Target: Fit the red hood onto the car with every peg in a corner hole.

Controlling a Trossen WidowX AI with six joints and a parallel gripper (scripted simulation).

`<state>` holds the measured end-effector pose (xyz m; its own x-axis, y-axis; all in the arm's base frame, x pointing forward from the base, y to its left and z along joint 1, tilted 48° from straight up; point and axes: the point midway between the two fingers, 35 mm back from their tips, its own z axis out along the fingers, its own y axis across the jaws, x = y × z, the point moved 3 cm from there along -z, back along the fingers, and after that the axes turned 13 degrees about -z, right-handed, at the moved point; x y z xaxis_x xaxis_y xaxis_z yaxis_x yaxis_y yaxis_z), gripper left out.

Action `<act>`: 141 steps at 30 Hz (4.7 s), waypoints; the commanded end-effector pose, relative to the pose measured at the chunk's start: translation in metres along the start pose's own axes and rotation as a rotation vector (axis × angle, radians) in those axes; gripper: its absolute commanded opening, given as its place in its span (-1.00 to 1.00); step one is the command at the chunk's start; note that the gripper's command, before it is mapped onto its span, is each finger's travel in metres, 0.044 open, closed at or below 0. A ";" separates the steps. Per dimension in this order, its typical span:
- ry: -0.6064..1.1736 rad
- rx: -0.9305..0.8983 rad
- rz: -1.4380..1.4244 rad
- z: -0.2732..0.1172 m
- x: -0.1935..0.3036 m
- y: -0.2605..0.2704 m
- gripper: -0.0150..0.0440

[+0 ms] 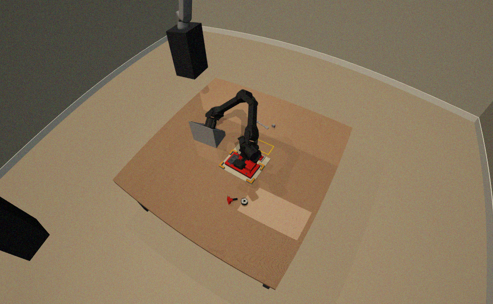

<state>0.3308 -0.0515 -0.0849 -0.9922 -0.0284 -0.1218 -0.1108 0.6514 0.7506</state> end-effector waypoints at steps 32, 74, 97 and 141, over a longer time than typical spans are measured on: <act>-0.001 -0.004 0.006 0.005 0.001 0.000 -0.49; -0.001 -0.002 0.007 0.009 0.002 -0.001 -0.49; -0.002 0.006 0.006 0.008 0.002 0.000 -0.49; -0.003 0.007 0.007 0.009 0.002 0.000 -0.49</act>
<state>0.3286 -0.0429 -0.0926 -0.9931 -0.0193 -0.1159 -0.1001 0.6558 0.7483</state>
